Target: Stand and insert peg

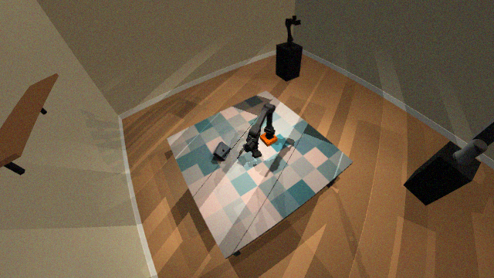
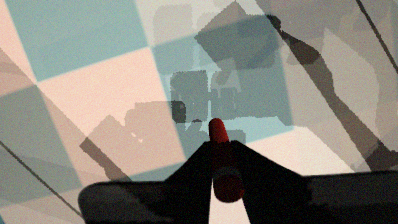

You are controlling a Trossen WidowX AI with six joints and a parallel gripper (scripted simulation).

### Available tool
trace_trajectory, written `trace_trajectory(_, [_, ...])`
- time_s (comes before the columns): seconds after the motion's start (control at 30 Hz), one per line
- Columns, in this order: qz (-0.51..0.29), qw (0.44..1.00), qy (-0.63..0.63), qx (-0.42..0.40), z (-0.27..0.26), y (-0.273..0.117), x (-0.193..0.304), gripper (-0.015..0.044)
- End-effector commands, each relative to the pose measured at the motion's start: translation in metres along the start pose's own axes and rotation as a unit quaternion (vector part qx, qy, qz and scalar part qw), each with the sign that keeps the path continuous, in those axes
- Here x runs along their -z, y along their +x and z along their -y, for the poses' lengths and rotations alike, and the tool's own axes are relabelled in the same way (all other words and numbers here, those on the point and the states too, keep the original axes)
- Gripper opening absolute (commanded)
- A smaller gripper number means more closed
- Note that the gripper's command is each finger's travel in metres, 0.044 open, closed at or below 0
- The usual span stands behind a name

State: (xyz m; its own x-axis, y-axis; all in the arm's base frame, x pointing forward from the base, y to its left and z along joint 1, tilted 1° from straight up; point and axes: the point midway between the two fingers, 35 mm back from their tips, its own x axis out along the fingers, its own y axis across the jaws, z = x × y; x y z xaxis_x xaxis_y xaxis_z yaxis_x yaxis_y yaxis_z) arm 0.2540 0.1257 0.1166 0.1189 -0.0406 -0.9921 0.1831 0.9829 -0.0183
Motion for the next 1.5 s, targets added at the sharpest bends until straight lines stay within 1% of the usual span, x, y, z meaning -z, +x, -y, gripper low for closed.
trace_trajectory(0.0, [0.021,1.0,-0.006,0.011,0.005,0.001,-0.011,0.0])
trace_trajectory(0.77, [0.125,0.988,-0.032,0.087,0.036,0.001,-0.071,0.0])
trace_trajectory(1.47, [0.199,0.963,-0.043,0.178,0.073,-0.008,-0.117,0.0])
